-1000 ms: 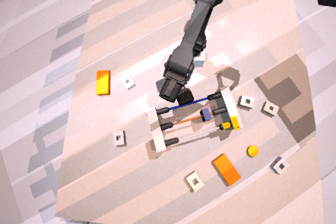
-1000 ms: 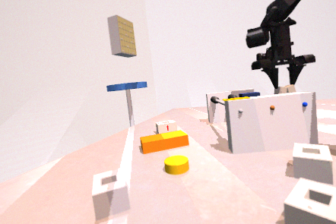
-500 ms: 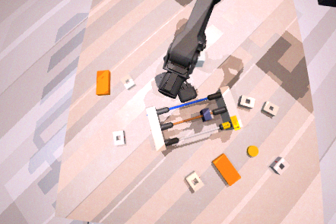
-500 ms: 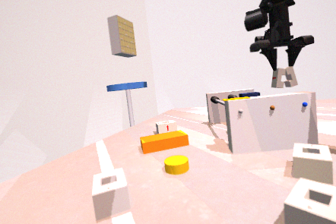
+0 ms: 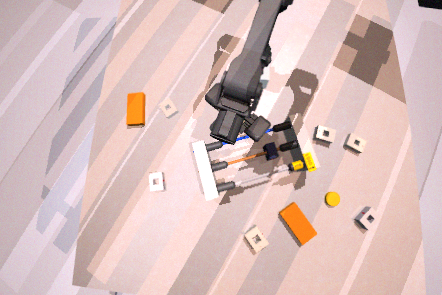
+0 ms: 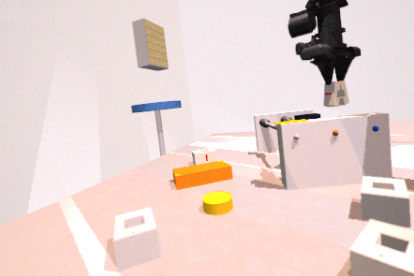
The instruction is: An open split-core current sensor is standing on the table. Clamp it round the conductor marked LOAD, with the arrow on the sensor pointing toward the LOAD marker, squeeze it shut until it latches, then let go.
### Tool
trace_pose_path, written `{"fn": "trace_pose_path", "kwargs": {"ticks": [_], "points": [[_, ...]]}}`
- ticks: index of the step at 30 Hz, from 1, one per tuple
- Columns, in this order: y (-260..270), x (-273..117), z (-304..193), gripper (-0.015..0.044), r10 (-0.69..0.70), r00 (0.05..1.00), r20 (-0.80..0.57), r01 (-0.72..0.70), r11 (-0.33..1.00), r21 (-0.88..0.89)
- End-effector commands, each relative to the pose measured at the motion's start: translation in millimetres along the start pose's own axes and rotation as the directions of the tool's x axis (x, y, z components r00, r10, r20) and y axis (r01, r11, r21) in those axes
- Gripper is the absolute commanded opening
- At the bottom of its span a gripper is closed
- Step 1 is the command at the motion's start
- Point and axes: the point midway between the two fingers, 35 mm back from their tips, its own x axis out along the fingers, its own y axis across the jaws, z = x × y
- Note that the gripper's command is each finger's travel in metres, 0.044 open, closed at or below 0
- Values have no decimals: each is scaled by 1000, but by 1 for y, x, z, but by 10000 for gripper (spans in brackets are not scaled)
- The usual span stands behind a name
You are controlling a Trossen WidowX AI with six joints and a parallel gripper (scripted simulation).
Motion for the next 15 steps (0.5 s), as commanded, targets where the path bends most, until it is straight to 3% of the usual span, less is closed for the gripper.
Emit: {"fn": "trace_pose_path", "kwargs": {"ticks": [1,15], "points": [[7,-4,8,0,-1,1000,7,2,990,-138],[37,-8,34,0,2,1000,9,5,771,-636]]}}
